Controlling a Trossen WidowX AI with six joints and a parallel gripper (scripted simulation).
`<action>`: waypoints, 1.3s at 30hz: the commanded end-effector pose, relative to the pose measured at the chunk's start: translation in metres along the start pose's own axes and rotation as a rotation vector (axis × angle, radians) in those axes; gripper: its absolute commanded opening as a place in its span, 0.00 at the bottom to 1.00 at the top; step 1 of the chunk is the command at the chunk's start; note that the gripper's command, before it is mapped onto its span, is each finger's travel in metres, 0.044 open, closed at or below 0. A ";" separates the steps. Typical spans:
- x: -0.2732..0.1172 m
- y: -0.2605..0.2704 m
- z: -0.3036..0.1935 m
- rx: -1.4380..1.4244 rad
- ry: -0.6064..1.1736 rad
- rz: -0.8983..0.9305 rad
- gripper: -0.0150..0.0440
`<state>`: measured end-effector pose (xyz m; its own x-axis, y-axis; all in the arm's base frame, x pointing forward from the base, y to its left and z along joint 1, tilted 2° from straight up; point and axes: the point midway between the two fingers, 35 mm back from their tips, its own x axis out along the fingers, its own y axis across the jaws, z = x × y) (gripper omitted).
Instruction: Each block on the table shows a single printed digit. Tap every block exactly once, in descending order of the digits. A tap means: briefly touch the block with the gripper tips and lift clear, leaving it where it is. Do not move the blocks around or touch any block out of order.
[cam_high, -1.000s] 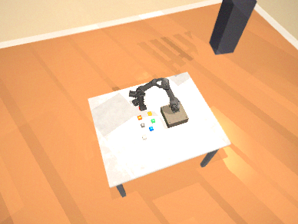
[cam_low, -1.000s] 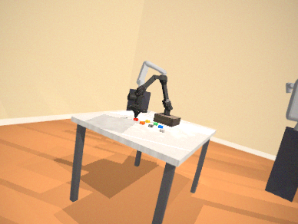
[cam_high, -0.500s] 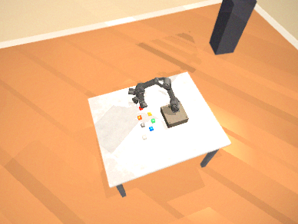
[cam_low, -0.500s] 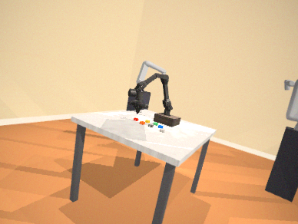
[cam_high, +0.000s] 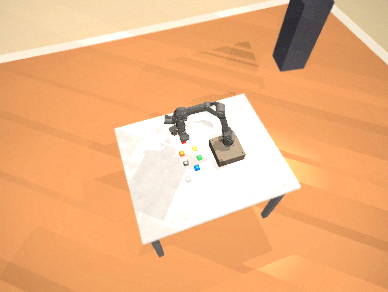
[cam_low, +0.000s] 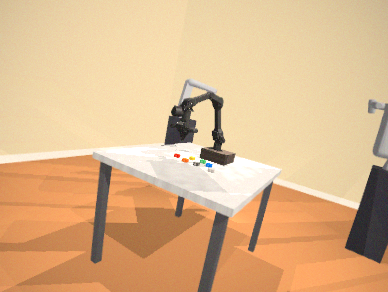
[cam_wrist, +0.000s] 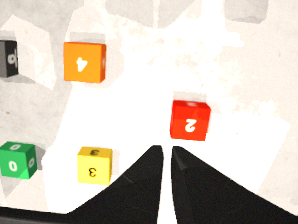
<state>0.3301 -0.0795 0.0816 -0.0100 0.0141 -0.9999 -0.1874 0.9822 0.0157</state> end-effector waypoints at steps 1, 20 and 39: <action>0.000 0.047 0.028 -0.019 0.003 0.015 0.29; -0.003 0.274 0.064 0.030 -0.010 0.010 0.29; 0.085 0.275 0.065 0.030 -0.010 0.011 0.29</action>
<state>0.3424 0.2034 0.0058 0.0006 0.0253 -0.9997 -0.1604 0.9867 0.0249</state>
